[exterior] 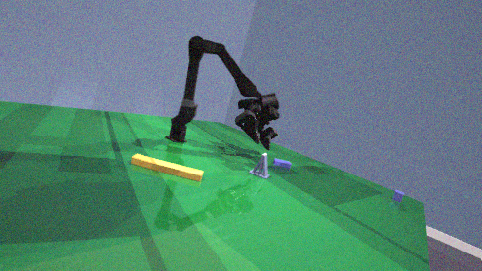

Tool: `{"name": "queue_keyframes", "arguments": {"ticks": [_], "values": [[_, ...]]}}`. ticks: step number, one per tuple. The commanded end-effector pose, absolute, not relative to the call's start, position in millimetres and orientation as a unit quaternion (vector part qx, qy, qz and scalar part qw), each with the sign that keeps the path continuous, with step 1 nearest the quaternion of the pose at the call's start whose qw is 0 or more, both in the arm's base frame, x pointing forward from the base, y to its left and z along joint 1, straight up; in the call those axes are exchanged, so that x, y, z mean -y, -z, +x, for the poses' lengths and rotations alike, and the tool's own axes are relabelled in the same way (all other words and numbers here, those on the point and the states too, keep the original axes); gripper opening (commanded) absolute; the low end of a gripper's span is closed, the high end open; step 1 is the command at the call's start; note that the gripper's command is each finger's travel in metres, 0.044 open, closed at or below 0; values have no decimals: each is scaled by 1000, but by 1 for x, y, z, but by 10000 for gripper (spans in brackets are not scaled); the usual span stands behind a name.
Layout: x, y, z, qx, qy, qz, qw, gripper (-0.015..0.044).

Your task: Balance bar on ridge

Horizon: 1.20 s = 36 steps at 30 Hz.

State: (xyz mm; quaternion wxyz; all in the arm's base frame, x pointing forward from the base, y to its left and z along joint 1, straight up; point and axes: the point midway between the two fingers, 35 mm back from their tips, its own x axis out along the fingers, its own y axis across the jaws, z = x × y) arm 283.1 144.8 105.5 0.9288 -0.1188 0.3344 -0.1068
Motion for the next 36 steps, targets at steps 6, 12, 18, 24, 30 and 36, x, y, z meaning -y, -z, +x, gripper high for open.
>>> {"name": "queue_keyframes", "arguments": {"ticks": [6, 12, 18, 24, 30, 36], "values": [[-117, -103, 303, -393, 108, -178, 896, 315], [-98, -102, 314, -430, 102, -212, 872, 315], [-77, -101, 322, -467, 93, -240, 846, 315], [-56, -101, 329, -502, 78, -262, 820, 315], [-34, -101, 334, -535, 59, -280, 795, 315], [-12, -101, 337, -566, 37, -293, 770, 315]]}}
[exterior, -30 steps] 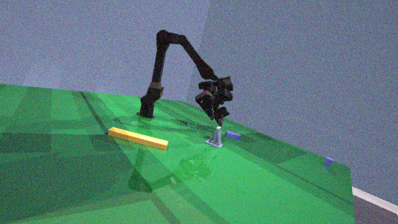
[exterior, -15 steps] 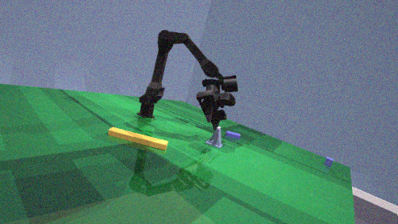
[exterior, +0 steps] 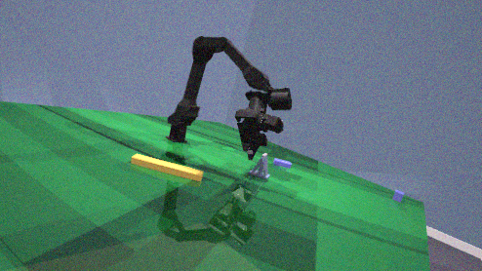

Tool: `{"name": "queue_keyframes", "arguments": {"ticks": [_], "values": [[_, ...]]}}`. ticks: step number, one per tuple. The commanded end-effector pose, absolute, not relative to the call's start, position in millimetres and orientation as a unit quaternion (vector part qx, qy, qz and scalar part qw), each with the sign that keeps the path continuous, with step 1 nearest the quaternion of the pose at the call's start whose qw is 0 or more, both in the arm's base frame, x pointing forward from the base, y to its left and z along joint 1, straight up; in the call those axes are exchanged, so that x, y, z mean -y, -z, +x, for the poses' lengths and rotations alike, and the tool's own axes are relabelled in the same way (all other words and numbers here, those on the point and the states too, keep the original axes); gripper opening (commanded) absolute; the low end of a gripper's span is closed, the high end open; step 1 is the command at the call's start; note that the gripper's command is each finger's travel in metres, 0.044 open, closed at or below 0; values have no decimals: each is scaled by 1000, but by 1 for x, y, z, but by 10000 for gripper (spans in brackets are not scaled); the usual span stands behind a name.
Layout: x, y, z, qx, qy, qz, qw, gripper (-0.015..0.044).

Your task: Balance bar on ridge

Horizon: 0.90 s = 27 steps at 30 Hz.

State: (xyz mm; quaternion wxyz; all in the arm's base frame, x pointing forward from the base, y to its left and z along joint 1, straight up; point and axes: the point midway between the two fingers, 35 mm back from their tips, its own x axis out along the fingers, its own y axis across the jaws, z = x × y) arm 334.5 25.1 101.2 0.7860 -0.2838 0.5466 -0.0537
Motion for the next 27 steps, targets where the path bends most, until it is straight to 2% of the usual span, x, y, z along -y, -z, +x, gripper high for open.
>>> {"name": "queue_keyframes", "arguments": {"ticks": [1, 27], "values": [[-8, -101, 337, -570, 34, -293, 767, 315], [88, -107, 329, -655, -91, -294, 690, 315]]}}
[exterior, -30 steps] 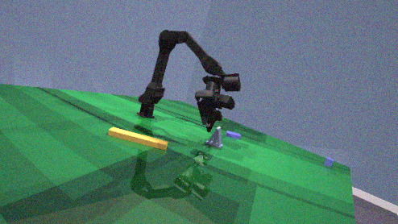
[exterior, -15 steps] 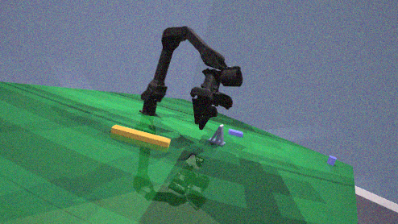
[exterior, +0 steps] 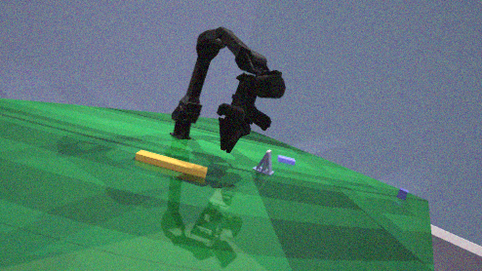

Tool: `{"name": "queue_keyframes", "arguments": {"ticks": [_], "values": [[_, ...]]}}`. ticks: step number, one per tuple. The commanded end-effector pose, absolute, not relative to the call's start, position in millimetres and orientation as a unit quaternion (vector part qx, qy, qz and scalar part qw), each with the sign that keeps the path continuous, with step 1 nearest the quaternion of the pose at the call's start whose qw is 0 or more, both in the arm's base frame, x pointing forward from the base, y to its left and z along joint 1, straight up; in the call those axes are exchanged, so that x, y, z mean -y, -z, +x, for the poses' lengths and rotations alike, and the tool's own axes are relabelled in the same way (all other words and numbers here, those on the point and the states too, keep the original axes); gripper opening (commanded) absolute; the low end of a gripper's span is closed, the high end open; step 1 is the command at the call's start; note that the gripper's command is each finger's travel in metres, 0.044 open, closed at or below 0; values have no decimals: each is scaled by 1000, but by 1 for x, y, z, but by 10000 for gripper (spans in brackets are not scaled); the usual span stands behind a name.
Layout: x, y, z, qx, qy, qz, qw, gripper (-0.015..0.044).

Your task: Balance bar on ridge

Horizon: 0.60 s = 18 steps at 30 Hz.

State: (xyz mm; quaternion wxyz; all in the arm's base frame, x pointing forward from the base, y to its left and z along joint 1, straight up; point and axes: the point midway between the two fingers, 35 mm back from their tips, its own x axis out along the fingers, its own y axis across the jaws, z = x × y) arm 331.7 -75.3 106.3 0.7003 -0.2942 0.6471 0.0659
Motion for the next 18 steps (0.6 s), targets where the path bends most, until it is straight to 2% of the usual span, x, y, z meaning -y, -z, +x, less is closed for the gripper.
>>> {"name": "queue_keyframes", "arguments": {"ticks": [1, 18], "values": [[92, -107, 328, -657, -97, -294, 688, 315], [150, -116, 305, -663, -201, -279, 665, 315]]}}
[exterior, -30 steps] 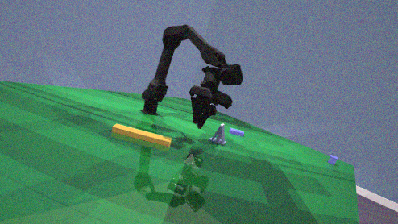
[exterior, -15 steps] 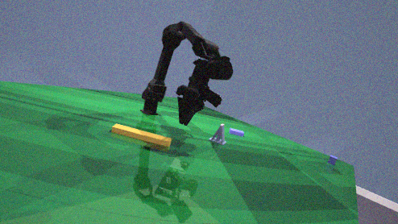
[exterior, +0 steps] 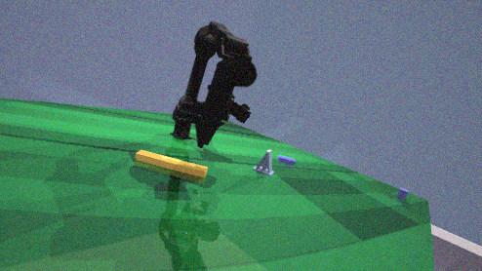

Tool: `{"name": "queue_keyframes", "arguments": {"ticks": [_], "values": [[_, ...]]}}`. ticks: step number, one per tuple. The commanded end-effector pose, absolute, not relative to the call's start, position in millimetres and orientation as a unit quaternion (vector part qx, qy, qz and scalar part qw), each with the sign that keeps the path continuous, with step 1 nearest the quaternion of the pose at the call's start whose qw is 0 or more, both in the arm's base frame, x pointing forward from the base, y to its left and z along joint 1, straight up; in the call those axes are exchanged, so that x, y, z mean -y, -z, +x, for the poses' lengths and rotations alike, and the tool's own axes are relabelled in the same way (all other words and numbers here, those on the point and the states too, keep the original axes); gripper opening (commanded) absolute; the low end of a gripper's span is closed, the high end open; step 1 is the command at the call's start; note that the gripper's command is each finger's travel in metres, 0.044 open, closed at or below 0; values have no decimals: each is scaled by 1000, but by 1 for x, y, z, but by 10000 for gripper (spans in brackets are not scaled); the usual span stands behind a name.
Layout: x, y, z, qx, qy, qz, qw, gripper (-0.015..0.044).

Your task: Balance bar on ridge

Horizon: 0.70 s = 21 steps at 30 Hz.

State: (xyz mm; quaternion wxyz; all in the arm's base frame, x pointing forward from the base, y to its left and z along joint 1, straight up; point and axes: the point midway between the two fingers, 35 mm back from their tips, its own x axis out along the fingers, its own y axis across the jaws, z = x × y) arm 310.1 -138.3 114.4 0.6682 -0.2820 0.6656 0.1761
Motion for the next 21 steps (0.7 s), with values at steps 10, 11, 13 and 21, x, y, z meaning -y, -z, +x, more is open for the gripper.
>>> {"name": "queue_keyframes", "arguments": {"ticks": [10, 11, 13, 21], "values": [[177, -122, 290, -650, -249, -270, 665, 315], [177, -122, 289, -650, -250, -270, 665, 315], [177, -122, 289, -650, -250, -270, 665, 315], [178, -86, 291, -650, -250, -270, 665, 315]]}}
